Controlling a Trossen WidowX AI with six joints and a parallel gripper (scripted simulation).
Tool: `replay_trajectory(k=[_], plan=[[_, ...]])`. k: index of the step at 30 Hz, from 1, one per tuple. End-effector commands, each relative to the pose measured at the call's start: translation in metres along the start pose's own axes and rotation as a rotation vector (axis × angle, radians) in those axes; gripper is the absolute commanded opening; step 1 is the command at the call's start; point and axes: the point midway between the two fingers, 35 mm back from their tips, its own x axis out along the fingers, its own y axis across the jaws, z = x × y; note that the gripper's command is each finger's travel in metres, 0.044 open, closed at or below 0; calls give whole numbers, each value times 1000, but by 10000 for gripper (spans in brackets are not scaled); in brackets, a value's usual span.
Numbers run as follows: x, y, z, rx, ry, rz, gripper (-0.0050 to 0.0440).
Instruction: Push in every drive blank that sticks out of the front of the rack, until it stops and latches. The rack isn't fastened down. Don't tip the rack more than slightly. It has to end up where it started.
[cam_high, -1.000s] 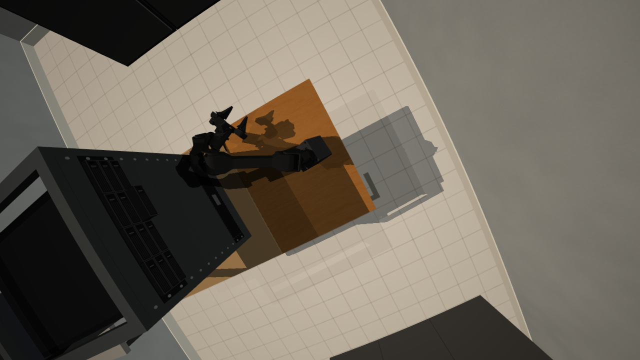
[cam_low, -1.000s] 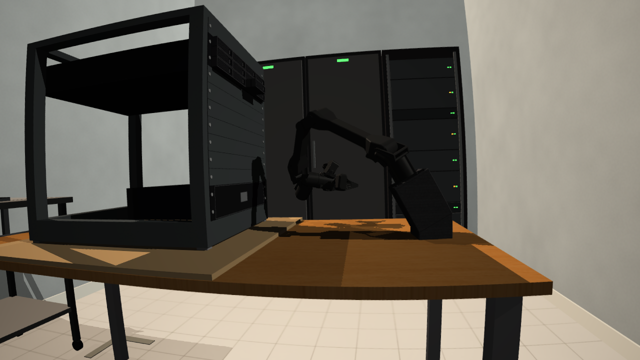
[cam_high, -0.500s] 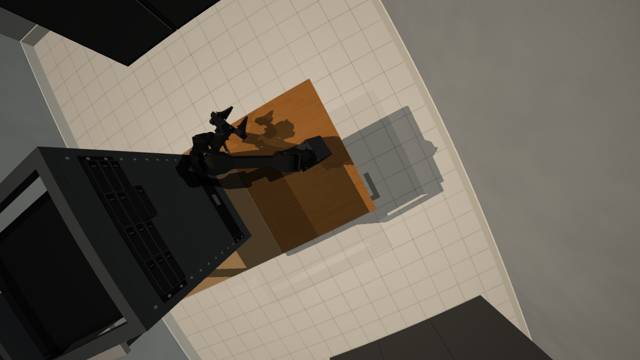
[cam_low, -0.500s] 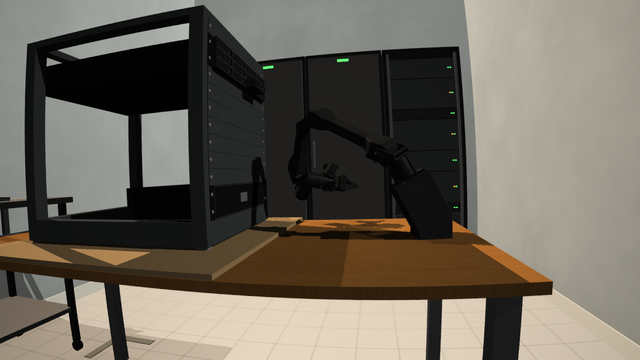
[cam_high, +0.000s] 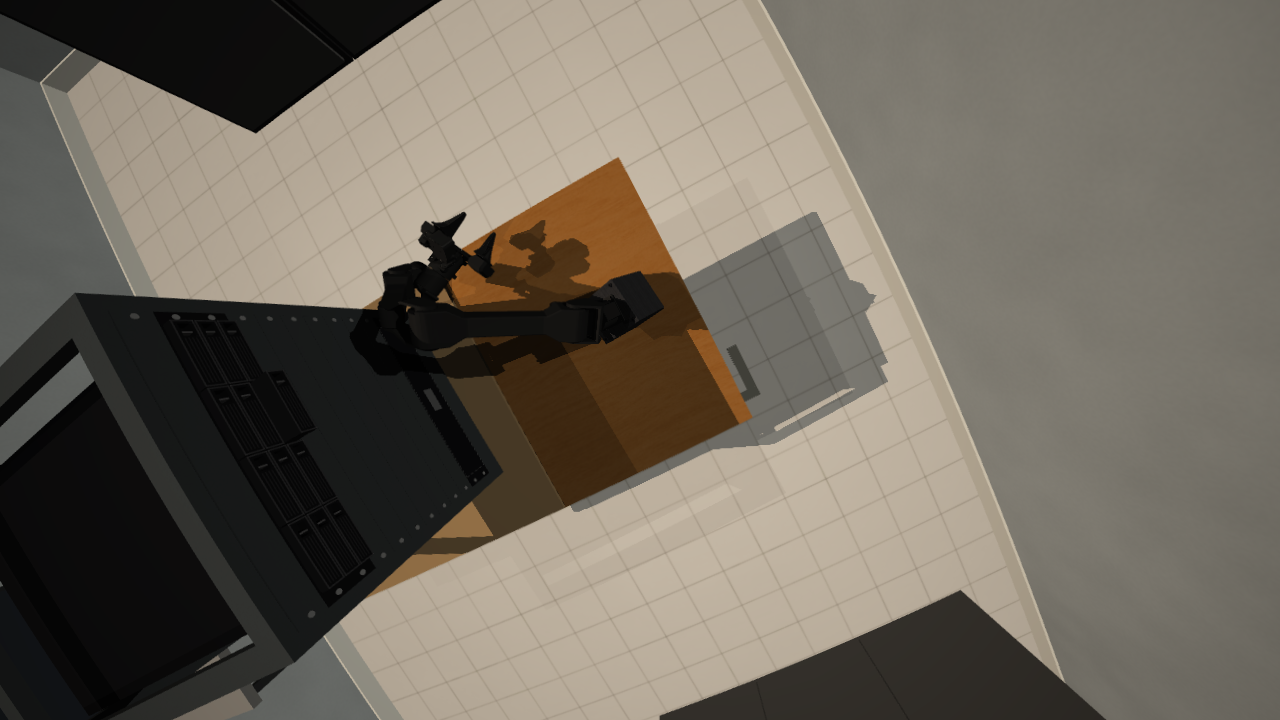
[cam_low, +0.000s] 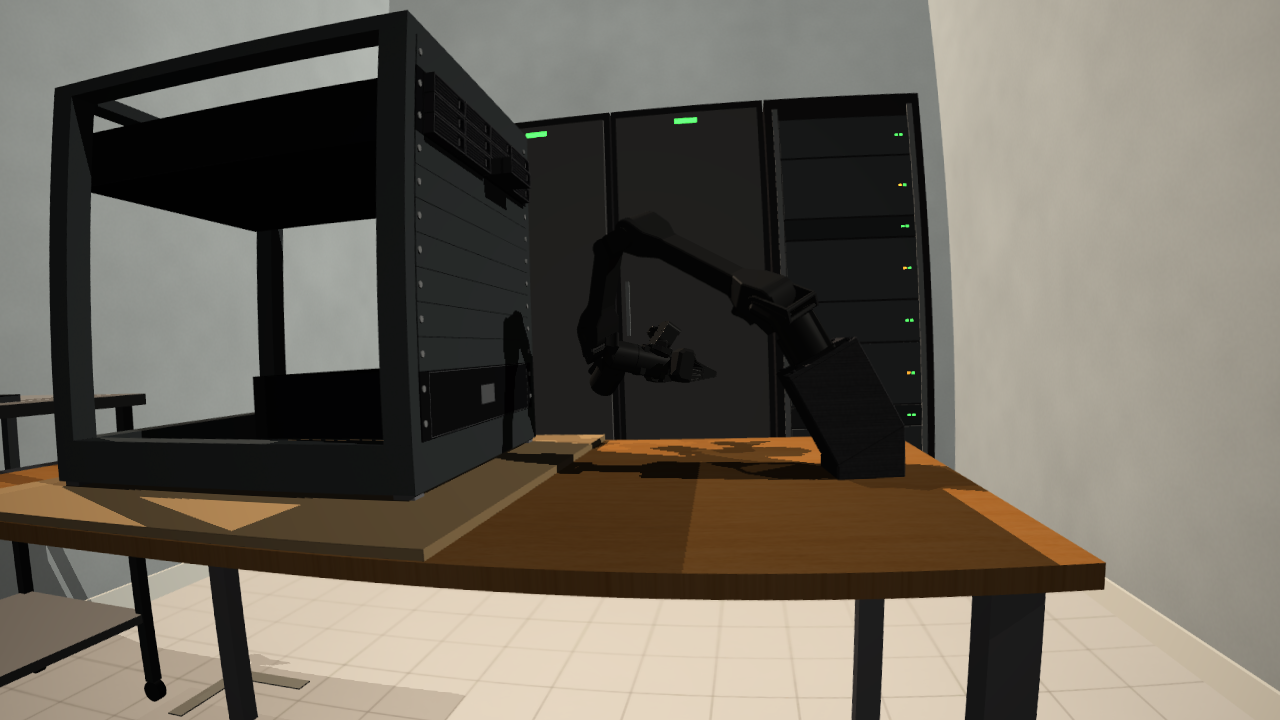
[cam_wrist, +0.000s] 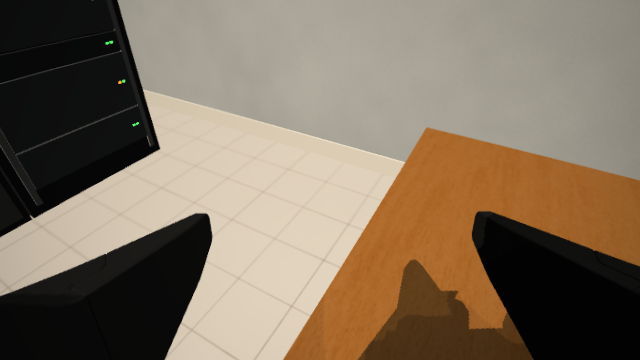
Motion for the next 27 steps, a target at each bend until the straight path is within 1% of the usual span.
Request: replay_trajectory(k=[1,11,13,20,27], plan=[[-6,4,10,30,36,18,440],[-7,10,12,45,121,35,440],[-7,10,12,45,121,35,440],[-9,16,14,57,199,62,440],[-13,25,18,68,289,108,440]])
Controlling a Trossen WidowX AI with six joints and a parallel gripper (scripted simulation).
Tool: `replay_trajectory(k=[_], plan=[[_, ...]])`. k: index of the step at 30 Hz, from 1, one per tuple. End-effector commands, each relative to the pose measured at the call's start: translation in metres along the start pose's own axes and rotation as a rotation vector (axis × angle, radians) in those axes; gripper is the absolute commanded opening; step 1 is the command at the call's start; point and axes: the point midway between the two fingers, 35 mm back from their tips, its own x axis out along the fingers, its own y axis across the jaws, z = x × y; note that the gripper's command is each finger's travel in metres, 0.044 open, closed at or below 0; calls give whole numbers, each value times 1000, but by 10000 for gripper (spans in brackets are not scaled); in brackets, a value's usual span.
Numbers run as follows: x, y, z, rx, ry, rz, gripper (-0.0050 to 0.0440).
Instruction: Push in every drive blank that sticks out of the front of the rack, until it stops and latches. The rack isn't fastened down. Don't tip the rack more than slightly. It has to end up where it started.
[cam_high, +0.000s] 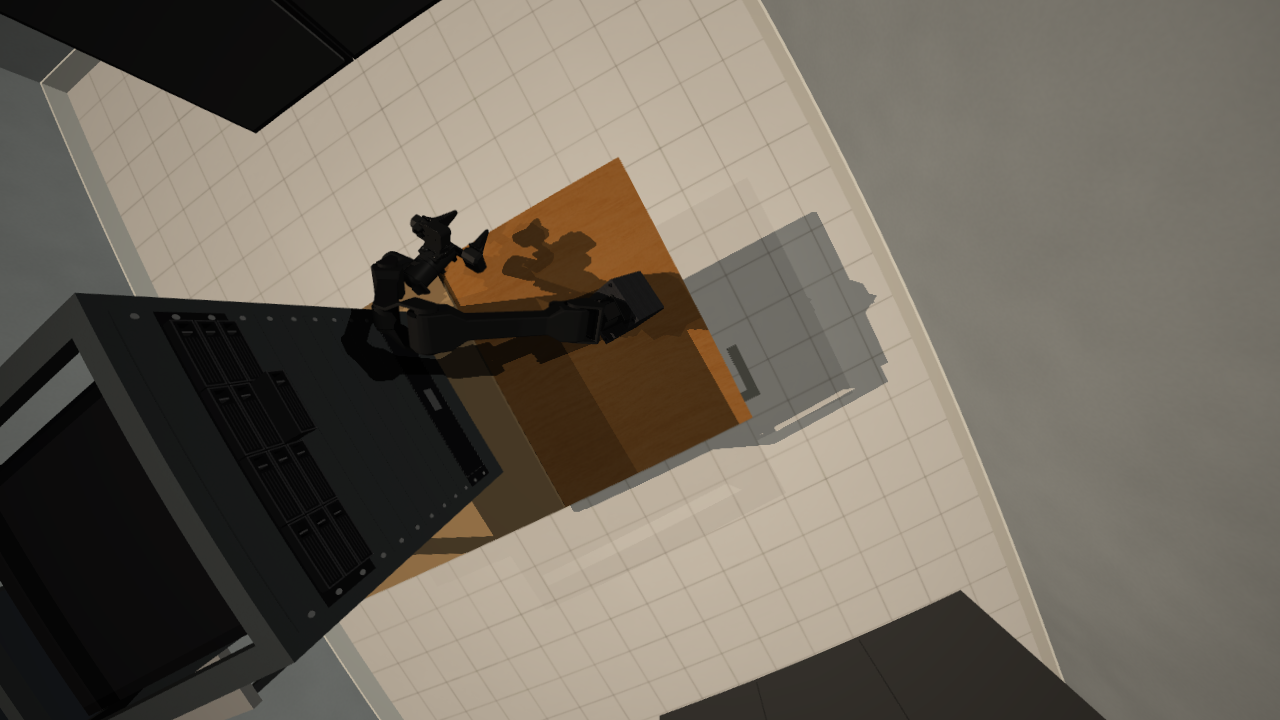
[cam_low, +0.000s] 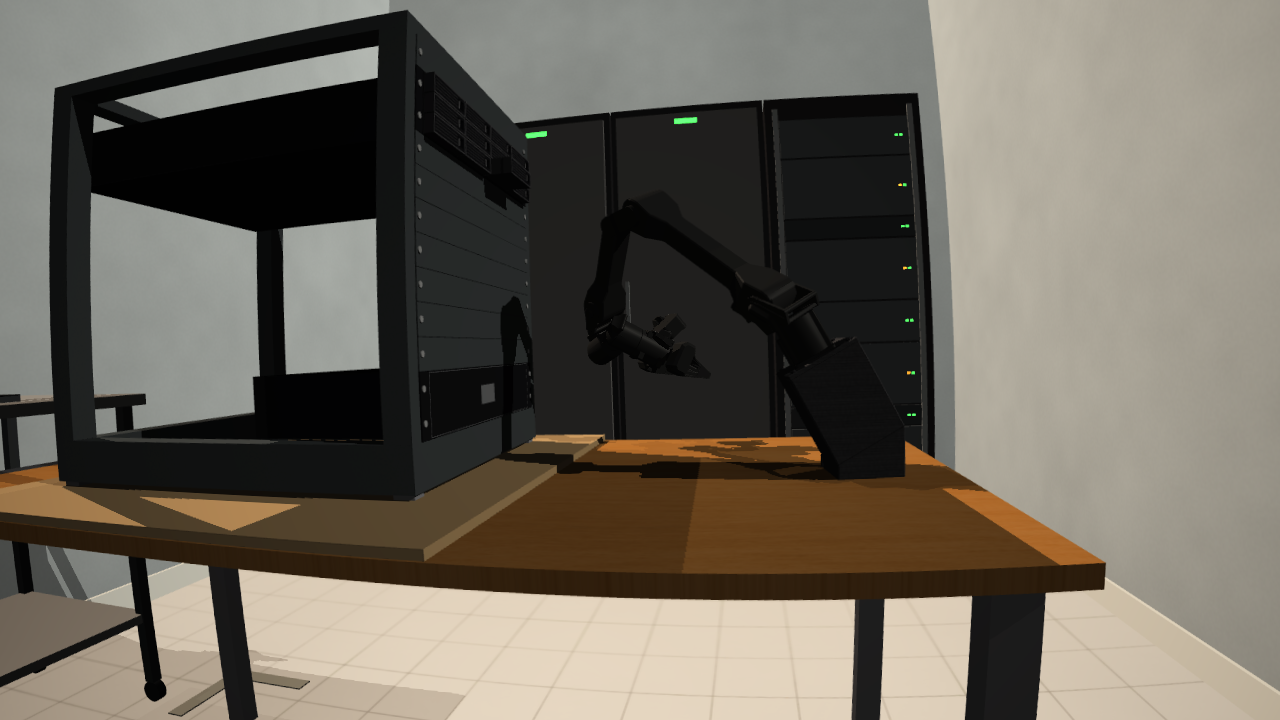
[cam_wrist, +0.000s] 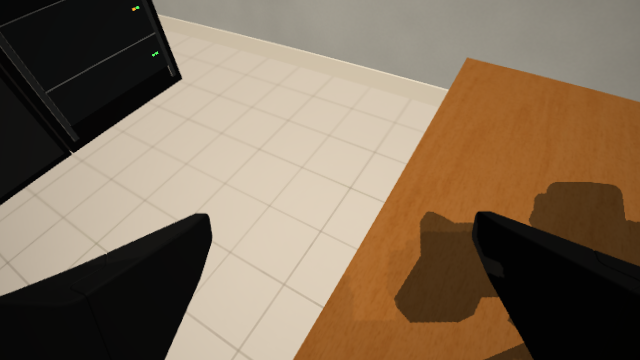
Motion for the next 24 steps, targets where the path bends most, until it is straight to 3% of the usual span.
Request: replay_trajectory(k=[1,9,24], plan=[[-12,10,10,26,68,55,440],[-18,21,14,29,153,117,440],[-43,51,32,14,328,333,440]])
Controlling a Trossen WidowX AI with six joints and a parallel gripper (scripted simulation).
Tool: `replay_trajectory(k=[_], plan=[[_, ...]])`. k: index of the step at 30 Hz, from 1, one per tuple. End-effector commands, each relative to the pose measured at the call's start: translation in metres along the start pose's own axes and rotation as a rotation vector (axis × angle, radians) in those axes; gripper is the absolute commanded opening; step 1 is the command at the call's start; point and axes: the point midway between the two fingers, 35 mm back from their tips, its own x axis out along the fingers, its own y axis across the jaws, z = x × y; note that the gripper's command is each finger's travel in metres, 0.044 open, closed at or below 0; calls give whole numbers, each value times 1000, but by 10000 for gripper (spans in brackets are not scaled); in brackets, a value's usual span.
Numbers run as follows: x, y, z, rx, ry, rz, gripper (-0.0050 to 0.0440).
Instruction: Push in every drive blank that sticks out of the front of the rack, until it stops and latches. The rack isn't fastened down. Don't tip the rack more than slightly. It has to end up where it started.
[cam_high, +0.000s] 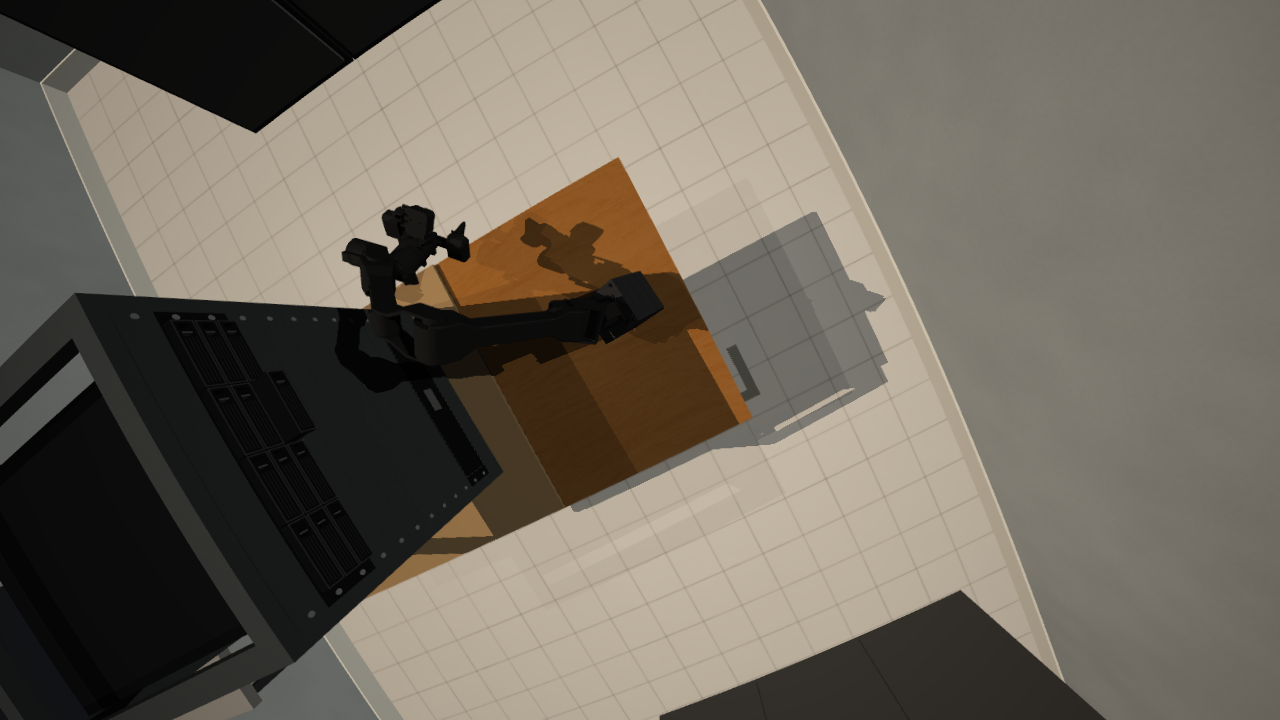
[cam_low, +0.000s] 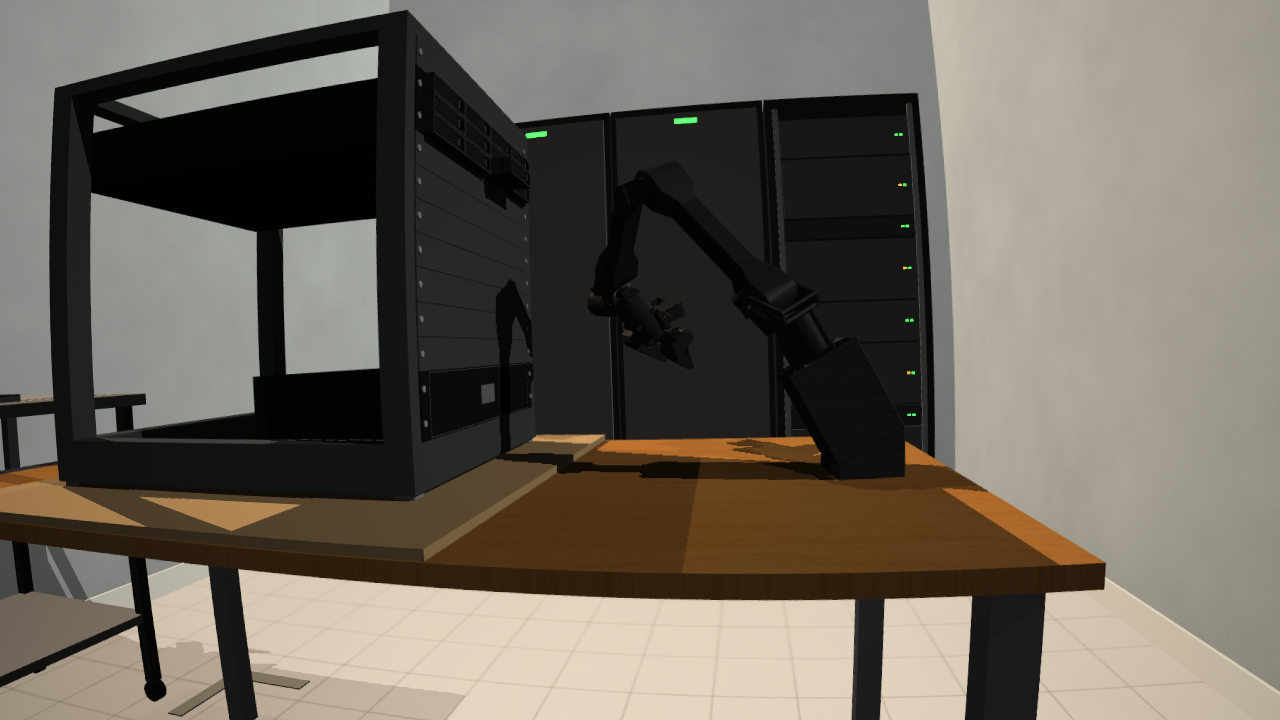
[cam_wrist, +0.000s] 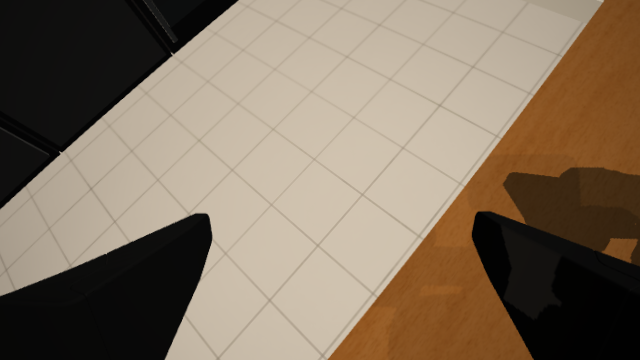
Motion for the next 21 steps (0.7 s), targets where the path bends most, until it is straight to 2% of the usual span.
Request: replay_trajectory(k=[1,11,13,21], plan=[[-19,17,11,2,53,106,440],[-52,50,28,-63,147,353,440],[-52,50,28,-63,147,353,440],[-90,74,48,-146,172,589,440]])
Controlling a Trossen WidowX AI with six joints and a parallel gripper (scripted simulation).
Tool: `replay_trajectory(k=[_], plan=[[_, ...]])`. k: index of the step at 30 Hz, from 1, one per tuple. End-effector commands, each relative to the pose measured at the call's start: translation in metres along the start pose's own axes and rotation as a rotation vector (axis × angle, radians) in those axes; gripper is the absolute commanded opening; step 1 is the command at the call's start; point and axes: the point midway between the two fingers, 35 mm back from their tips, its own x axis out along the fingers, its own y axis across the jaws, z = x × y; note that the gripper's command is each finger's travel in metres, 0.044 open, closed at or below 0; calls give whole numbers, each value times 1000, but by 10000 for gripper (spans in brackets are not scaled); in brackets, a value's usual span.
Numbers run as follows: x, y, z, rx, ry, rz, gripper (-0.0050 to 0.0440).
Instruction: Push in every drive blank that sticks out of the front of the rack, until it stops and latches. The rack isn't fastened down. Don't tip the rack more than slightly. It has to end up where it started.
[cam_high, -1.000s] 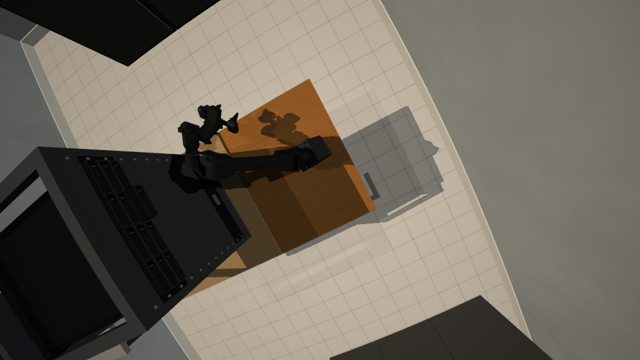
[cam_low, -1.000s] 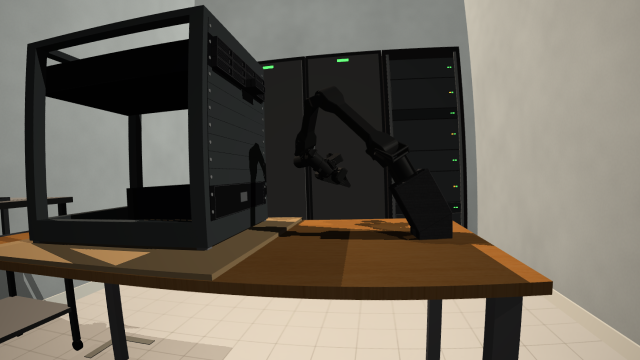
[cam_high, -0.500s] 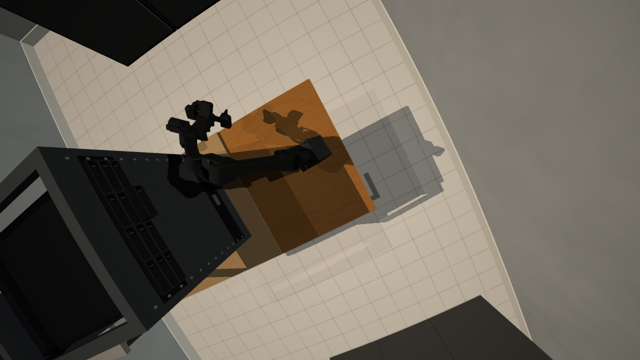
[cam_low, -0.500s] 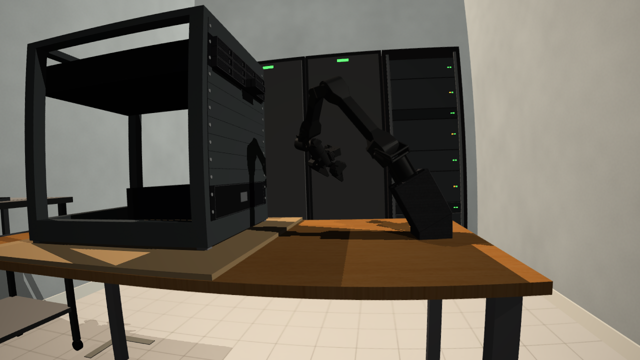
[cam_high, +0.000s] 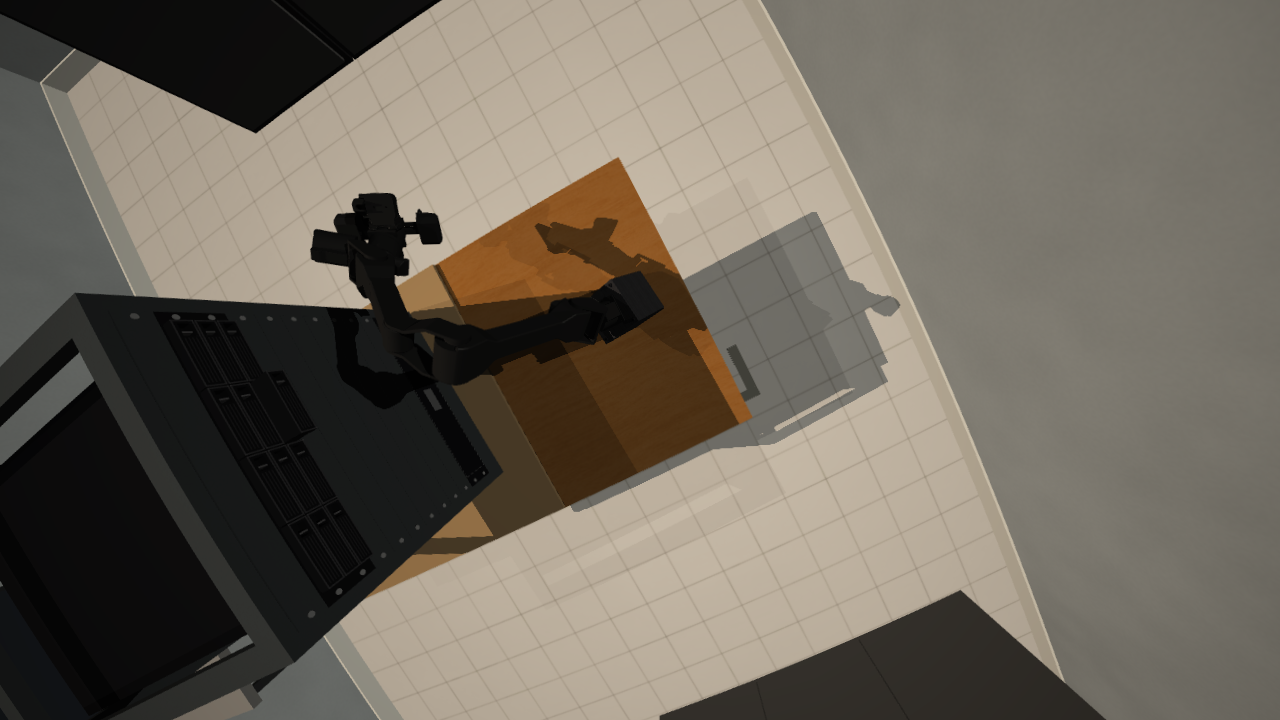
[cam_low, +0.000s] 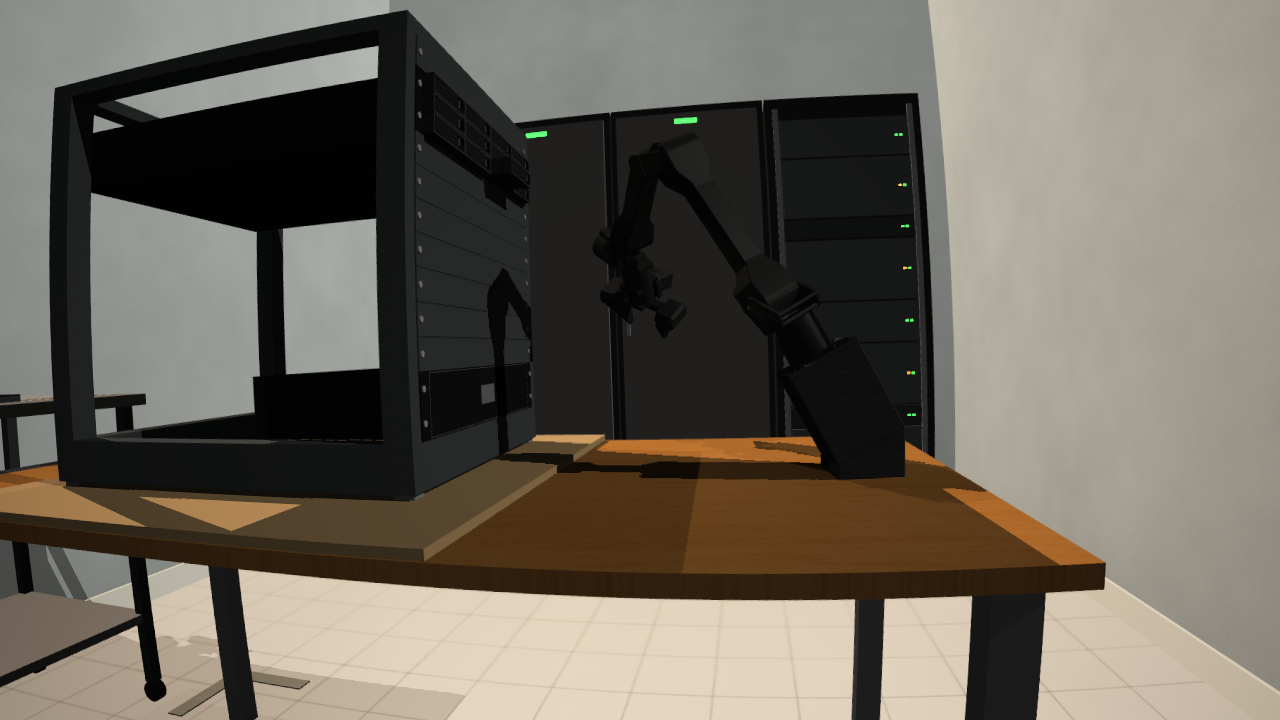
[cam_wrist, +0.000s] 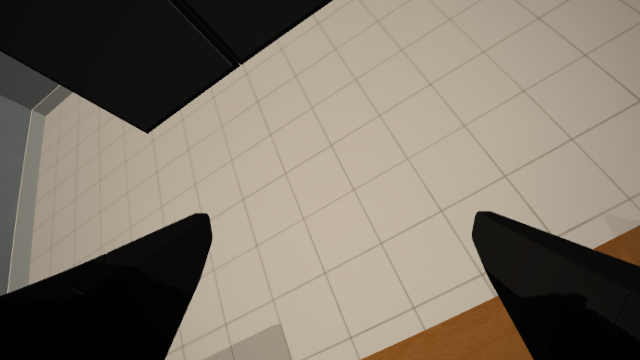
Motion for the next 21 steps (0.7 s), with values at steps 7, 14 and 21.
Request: replay_trajectory(k=[7,14,21], plan=[[-57,54,29,-149,-9,346,440],[-87,73,40,-250,-41,499,440],[-133,93,51,-404,-115,698,440]])
